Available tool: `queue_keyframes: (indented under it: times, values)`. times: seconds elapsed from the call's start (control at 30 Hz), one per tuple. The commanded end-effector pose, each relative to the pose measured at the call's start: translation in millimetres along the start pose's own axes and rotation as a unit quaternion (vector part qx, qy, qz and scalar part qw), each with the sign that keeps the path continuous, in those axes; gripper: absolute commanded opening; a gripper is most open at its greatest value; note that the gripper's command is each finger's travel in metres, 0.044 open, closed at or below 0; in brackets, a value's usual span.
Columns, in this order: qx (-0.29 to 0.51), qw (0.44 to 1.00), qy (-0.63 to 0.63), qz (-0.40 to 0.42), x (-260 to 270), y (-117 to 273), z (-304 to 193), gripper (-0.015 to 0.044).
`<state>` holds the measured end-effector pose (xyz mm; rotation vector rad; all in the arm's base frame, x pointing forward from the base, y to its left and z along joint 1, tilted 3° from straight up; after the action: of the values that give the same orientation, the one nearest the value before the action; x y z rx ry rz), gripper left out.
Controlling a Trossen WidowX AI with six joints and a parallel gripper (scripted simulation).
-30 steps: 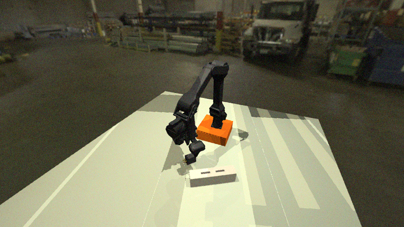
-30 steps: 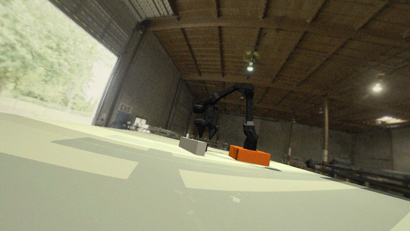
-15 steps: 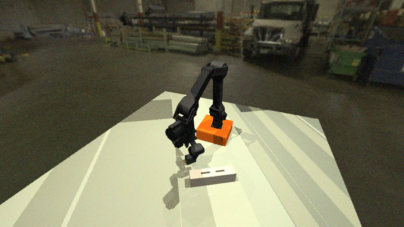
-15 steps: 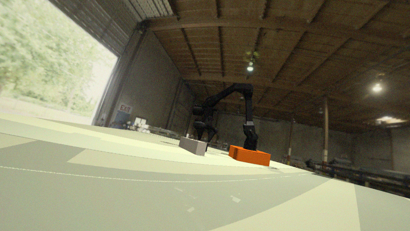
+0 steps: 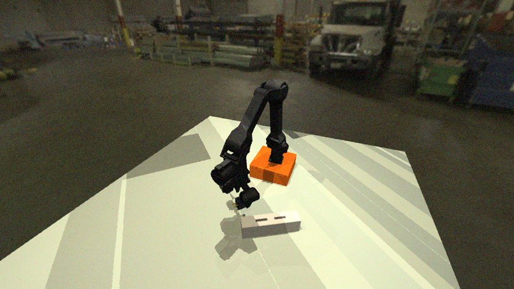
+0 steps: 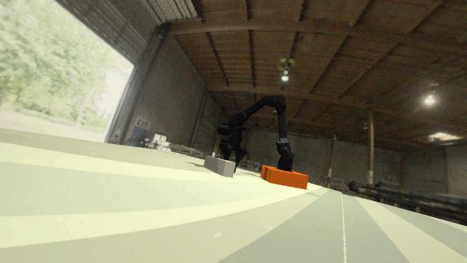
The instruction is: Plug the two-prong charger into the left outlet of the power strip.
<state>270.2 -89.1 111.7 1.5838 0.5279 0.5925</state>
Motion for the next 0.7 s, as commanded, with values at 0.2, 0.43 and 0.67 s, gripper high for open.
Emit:
queue_keyframes:
  times: [0.2, 0.43, 0.67]
  values:
    - [0.004, 1.000, 0.000, -0.005, -1, -19, 0, 0.0440]
    - [0.004, 1.000, 0.000, -0.005, -2, -27, 0, 0.0440]
    - [0.002, 1.000, 0.002, -0.001, -1, -24, 0, 0.0335]
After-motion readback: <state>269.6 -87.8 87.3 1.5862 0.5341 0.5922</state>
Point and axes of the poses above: the point midway between the two fingers, 35 mm back from their tips, its own y axis back along the fingers, its own x axis across the jaws, z = x × y, the point moved 10 cm from there along y, back along the fingers, and after that the axes turned 4 degrees about -y, right-handed, at the moved point
